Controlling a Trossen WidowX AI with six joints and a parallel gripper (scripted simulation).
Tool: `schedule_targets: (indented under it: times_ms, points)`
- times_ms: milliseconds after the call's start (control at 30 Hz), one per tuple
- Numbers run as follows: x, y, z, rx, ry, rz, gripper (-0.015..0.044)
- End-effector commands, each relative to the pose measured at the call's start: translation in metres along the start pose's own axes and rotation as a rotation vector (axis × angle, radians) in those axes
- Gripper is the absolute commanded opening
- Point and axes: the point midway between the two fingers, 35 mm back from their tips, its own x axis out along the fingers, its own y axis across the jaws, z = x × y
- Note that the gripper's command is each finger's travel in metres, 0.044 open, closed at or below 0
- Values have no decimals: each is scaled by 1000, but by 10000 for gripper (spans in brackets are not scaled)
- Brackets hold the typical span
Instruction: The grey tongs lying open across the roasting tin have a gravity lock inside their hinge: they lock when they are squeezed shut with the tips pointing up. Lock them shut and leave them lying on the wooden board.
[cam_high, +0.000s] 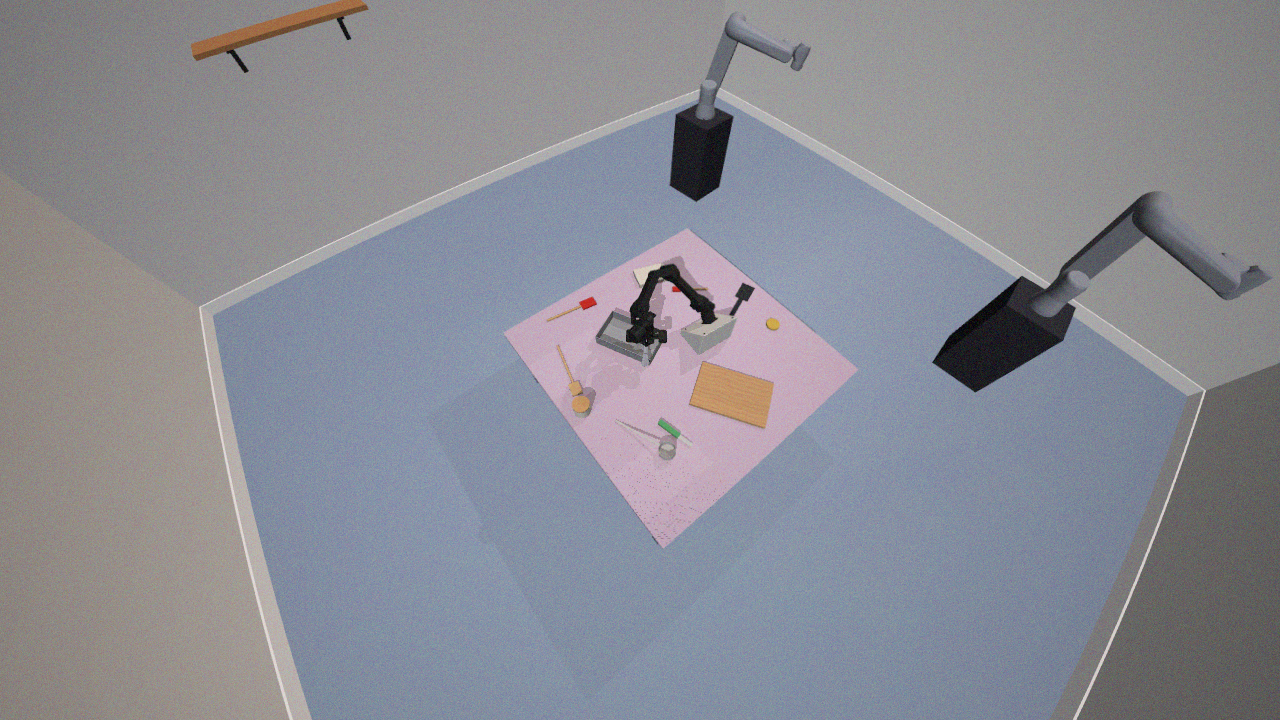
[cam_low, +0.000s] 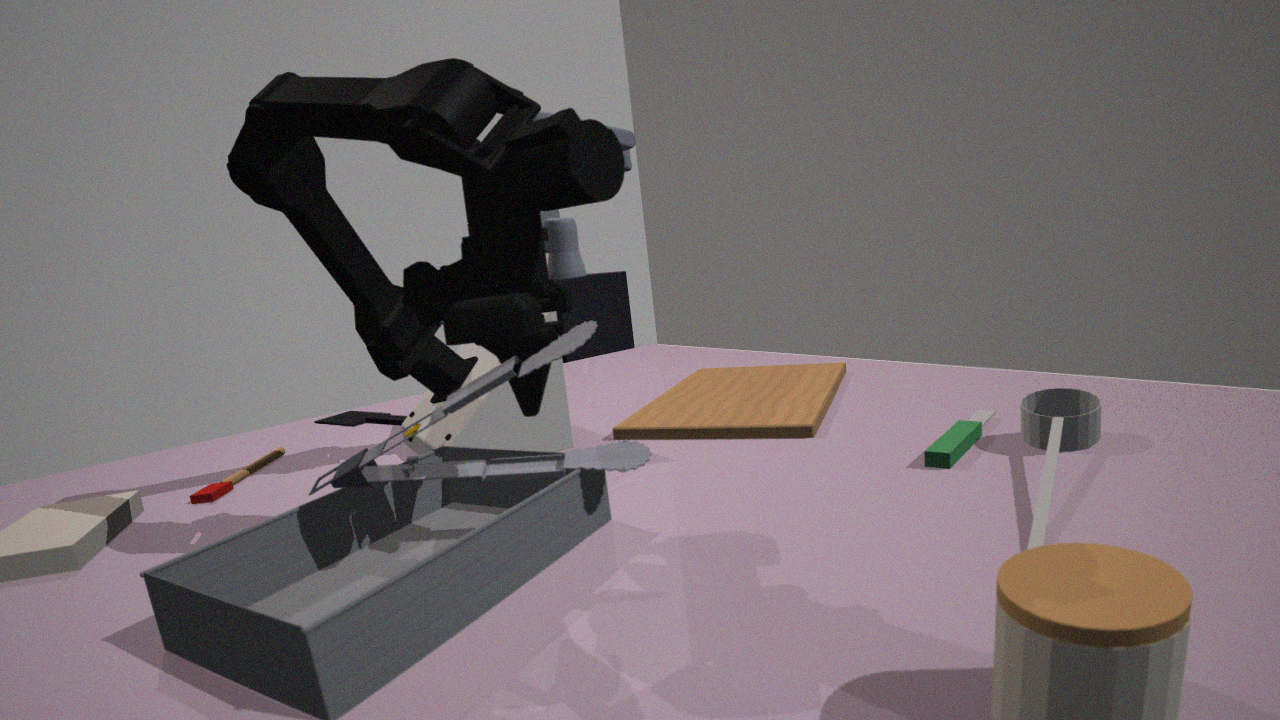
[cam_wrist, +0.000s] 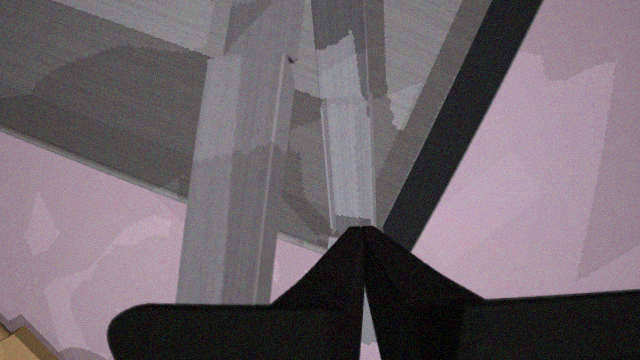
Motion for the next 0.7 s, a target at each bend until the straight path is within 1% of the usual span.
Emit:
schedule_targets:
  times_ms: [0,667]
  points:
    - [1,7,-1,-5,-4,3,-150]
    - [1,40,1,-4,-6,5,-150]
